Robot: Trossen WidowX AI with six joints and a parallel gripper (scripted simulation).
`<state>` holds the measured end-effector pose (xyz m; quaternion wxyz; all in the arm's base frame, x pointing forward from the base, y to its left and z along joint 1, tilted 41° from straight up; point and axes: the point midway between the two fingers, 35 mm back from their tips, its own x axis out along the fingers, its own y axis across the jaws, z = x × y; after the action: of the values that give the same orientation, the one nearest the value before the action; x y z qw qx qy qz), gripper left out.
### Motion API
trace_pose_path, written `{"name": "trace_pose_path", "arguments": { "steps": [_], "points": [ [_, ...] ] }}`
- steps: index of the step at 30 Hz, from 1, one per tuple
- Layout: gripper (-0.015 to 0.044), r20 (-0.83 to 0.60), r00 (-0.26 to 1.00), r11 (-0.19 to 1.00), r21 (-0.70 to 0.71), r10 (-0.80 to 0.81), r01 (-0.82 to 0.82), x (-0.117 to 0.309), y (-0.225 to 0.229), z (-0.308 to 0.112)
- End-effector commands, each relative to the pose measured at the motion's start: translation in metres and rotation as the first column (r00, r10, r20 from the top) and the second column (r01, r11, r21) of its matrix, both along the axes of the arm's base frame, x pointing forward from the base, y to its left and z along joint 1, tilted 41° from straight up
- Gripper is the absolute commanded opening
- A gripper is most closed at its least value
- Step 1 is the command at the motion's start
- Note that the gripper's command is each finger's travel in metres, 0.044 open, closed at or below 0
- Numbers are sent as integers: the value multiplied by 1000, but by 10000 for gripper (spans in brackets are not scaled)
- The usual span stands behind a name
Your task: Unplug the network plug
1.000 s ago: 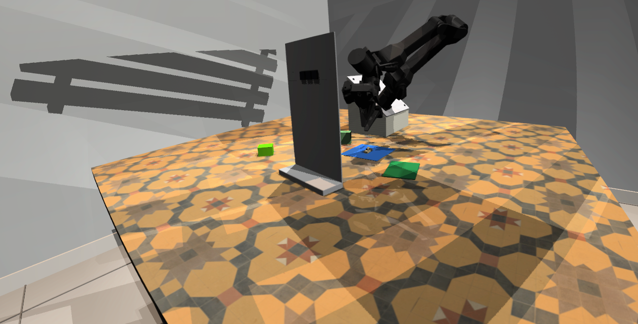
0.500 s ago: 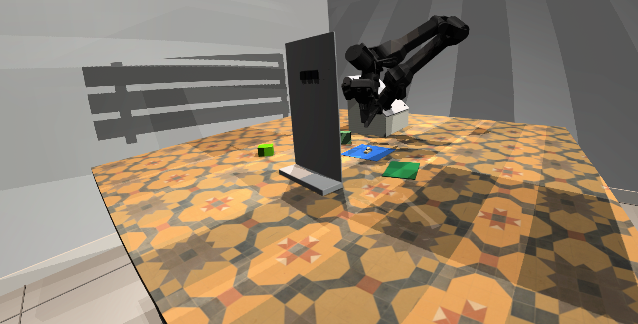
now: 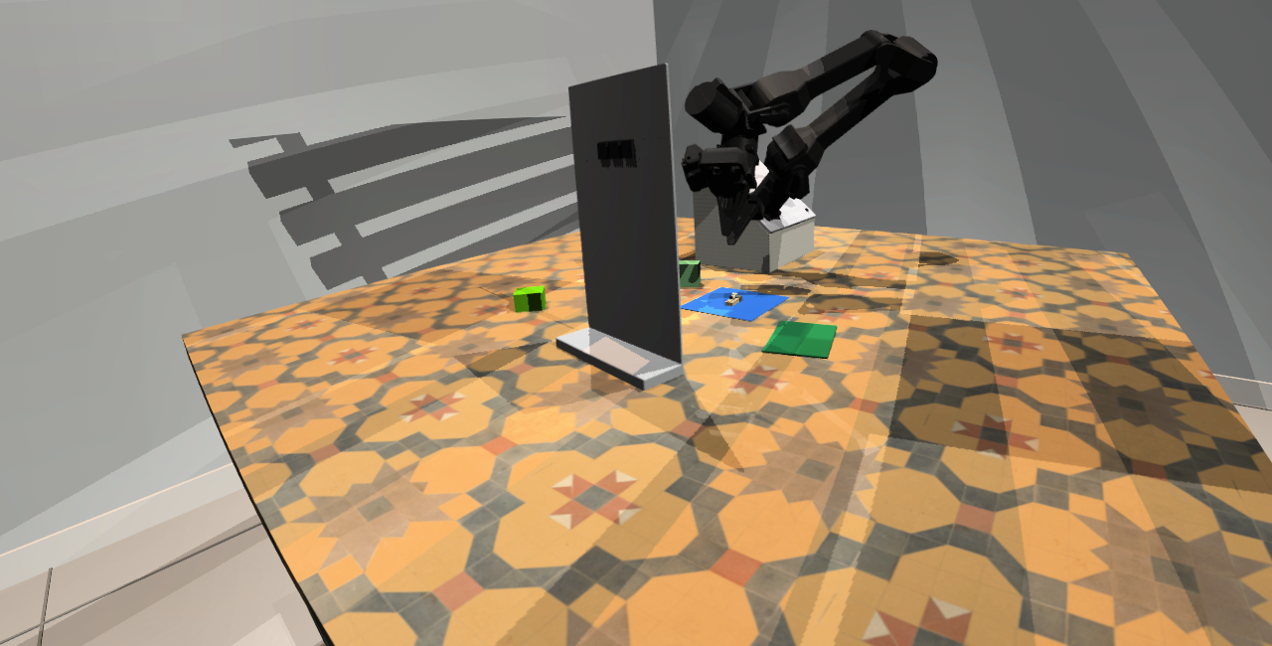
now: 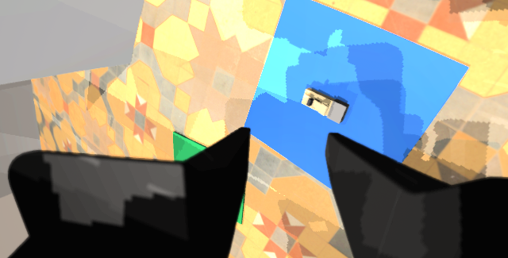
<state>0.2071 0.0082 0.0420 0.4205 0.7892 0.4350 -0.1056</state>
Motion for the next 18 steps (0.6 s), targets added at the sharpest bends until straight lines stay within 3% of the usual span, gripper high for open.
{"name": "trace_pose_path", "arguments": {
  "steps": [1, 18],
  "points": [
    [156, 18, 1000, 1000, -7, 1, -1, 2, -3, 6],
    [156, 27, 1000, 1000, 2, -3, 3, -3, -11, 21]
  ]
}}
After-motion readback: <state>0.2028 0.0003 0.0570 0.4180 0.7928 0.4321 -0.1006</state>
